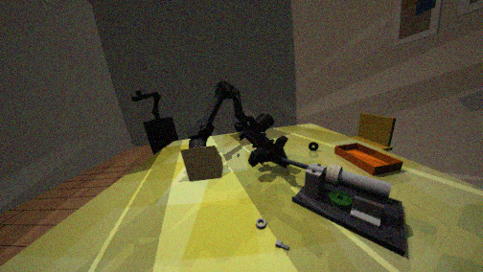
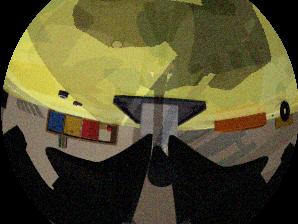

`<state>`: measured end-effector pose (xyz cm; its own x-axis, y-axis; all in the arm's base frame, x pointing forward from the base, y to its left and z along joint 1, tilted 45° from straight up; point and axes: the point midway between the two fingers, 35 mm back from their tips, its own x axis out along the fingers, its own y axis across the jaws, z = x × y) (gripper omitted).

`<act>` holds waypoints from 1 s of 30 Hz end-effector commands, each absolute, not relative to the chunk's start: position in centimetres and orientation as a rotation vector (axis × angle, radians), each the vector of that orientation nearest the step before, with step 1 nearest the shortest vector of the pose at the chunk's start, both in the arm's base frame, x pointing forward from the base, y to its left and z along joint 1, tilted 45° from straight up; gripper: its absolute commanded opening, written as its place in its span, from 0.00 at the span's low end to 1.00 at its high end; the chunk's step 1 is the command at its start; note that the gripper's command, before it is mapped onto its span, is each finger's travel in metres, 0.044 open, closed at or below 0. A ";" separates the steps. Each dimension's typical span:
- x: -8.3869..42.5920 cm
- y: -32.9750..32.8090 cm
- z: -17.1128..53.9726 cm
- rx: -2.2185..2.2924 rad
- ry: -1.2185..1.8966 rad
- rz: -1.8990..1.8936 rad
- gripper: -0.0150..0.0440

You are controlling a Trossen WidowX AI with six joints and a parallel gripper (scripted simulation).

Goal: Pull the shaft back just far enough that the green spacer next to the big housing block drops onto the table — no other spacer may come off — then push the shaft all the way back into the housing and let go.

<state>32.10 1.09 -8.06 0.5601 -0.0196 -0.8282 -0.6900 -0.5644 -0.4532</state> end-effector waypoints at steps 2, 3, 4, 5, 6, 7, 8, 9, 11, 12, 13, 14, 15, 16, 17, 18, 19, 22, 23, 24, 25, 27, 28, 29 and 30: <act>32.4 1.0 -8.2 -1.979 0.570 1.034 0.25; 32.5 1.0 -8.2 -1.979 0.570 1.034 0.25; 32.5 0.9 -8.2 -1.979 0.570 1.034 0.25; 32.5 0.9 -8.3 -1.980 0.570 1.034 0.25; 32.5 0.9 -8.3 -1.980 0.570 1.034 0.25; 32.6 0.9 -8.3 -1.980 0.570 1.034 0.25; 32.6 0.9 -8.3 -1.980 0.570 1.034 0.25; 32.6 0.9 -8.3 -1.980 0.570 1.034 0.25; 32.7 0.8 -8.4 -1.980 0.570 1.033 0.25; 32.7 0.8 -8.4 -1.980 0.570 1.033 0.25; 32.7 0.8 -8.4 -1.980 0.570 1.033 0.25; 32.8 0.8 -8.4 -1.980 0.570 1.033 0.25; 32.8 0.8 -8.5 -1.980 0.570 1.033 0.25; 32.8 0.8 -8.5 -1.980 0.570 1.033 0.25; 32.8 0.7 -8.5 -1.980 0.570 1.033 0.25; 32.9 0.7 -8.5 -1.980 0.570 1.033 0.25; 32.9 0.7 -8.5 -1.980 0.570 1.033 0.25; 33.0 0.7 -8.6 -1.980 0.570 1.033 0.25; 33.0 0.6 -8.6 -1.980 0.570 1.033 0.25; 33.0 0.6 -8.6 -1.980 0.570 1.033 0.25; 33.0 0.6 -8.6 -1.980 0.570 1.033 0.25; 33.1 0.6 -8.7 -1.980 0.570 1.033 0.25; 33.1 0.6 -8.7 -1.980 0.570 1.033 0.25; 33.2 0.5 -8.7 -1.980 0.570 1.033 0.25; 33.2 0.5 -8.7 -1.980 0.570 1.033 0.25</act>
<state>32.89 0.62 -8.64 0.5606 -0.0201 -0.8278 -0.6897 -0.5645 -0.4534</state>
